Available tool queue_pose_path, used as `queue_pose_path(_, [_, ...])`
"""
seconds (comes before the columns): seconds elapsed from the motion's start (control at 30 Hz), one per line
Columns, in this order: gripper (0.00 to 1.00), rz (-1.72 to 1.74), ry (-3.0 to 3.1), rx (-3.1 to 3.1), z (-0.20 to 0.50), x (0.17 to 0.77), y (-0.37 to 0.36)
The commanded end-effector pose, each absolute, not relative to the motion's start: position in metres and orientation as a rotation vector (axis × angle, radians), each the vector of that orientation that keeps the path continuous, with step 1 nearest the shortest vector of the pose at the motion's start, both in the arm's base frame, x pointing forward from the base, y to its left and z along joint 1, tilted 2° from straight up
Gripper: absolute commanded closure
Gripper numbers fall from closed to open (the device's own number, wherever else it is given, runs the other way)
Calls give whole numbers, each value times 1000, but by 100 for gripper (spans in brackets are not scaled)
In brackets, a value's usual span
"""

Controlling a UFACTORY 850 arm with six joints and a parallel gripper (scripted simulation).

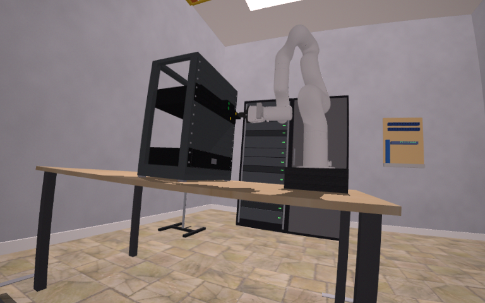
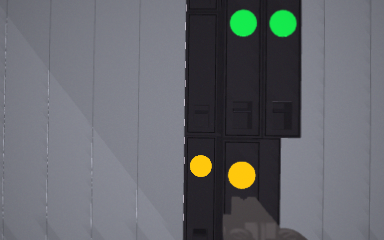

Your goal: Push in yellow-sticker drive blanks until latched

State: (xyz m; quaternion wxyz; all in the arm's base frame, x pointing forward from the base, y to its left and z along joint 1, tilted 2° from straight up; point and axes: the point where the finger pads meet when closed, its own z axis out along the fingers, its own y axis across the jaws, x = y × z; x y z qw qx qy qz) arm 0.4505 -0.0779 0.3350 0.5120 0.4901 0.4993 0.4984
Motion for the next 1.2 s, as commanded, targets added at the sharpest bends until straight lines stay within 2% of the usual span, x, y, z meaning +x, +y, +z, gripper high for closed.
queue_pose_path(0.0, [100,1199,1200,1177,336,456,-78])
queue_pose_path(1.17, [100,1199,1200,1177,336,470,-78])
